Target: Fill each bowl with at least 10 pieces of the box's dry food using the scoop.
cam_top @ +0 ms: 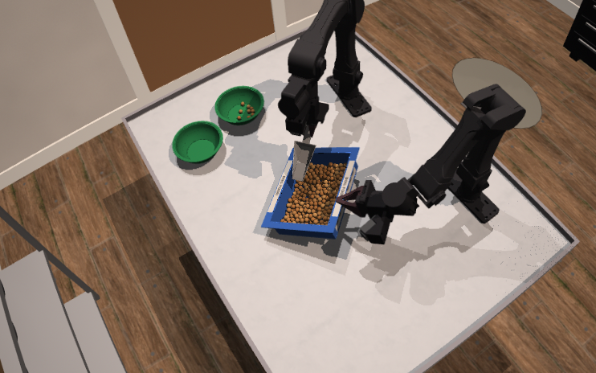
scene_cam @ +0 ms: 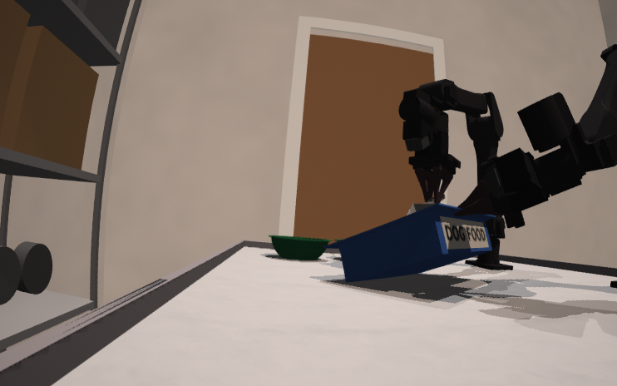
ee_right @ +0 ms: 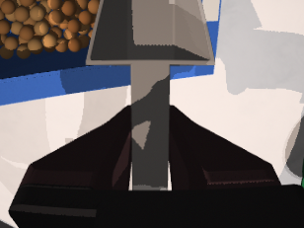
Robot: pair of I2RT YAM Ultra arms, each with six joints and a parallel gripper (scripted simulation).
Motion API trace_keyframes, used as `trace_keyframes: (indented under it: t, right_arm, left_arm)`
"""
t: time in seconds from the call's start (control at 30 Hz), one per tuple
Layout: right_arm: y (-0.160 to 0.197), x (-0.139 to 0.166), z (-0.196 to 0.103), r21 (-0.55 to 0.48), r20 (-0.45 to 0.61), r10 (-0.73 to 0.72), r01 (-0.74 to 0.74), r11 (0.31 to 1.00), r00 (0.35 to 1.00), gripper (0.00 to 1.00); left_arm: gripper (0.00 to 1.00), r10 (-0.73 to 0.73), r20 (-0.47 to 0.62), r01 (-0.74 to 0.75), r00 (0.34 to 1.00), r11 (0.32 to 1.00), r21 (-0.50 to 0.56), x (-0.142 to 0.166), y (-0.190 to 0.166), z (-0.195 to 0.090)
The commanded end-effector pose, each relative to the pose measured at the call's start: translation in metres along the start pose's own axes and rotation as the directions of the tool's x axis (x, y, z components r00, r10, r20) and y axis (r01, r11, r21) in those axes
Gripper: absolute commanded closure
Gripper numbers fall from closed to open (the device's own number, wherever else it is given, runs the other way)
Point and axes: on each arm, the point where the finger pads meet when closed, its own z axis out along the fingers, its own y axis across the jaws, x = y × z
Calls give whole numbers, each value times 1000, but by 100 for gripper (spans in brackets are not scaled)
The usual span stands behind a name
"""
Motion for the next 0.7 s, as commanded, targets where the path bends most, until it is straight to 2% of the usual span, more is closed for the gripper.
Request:
trace_keyframes:
  t: [0.0, 0.5, 0.6, 0.67]
  right_arm:
    - [1, -17, -12, 7, 67, -6, 6, 1000, 998, 100]
    - [1, -21, 17, 16, -21, -8, 8, 1000, 1000, 100]
    - [2, -21, 13, 8, -7, -9, 9, 1000, 1000, 100]
    - [-8, -24, 20, 20, -30, 18, -17, 1000, 999, 100]
  left_arm:
    - [100, 123, 26, -125, 992, 988, 93, -9, -43, -4]
    - [100, 123, 26, -125, 992, 988, 93, -9, -43, -4]
    - [100, 123, 26, -125, 992, 988, 93, -9, -43, -4]
    - [100, 123, 26, -125, 992, 988, 93, -9, -43, -4]
